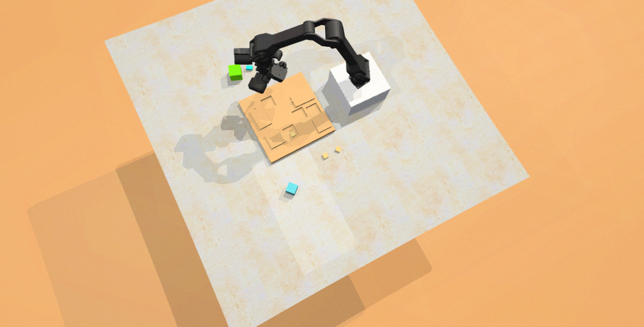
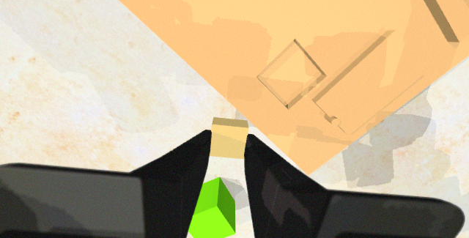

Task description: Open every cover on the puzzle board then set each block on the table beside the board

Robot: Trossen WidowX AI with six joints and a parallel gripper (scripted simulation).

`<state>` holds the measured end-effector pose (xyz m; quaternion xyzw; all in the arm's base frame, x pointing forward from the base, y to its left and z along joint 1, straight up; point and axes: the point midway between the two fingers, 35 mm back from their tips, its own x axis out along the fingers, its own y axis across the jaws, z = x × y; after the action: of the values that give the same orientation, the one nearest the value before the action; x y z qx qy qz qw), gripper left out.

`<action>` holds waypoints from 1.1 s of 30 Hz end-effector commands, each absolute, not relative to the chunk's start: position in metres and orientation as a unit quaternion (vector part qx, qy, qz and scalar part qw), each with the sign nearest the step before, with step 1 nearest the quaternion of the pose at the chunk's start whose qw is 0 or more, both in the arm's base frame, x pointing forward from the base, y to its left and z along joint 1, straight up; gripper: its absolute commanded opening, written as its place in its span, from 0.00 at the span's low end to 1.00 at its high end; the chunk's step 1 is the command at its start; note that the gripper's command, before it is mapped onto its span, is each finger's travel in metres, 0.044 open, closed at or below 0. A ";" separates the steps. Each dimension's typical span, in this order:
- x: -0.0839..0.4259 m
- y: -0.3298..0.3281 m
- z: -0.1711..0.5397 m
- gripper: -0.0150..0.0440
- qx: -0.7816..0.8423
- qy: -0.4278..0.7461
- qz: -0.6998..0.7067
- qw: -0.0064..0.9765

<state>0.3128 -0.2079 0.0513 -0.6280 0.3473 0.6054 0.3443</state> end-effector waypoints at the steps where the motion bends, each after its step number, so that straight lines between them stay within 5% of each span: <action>1: 0.301 -0.221 0.051 0.39 -0.628 0.347 0.606 0.344; 33: 0.234 -0.282 0.043 0.39 -0.627 0.349 0.607 0.341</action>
<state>0.2349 -0.2807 0.0484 -0.6275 0.3510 0.6053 0.3415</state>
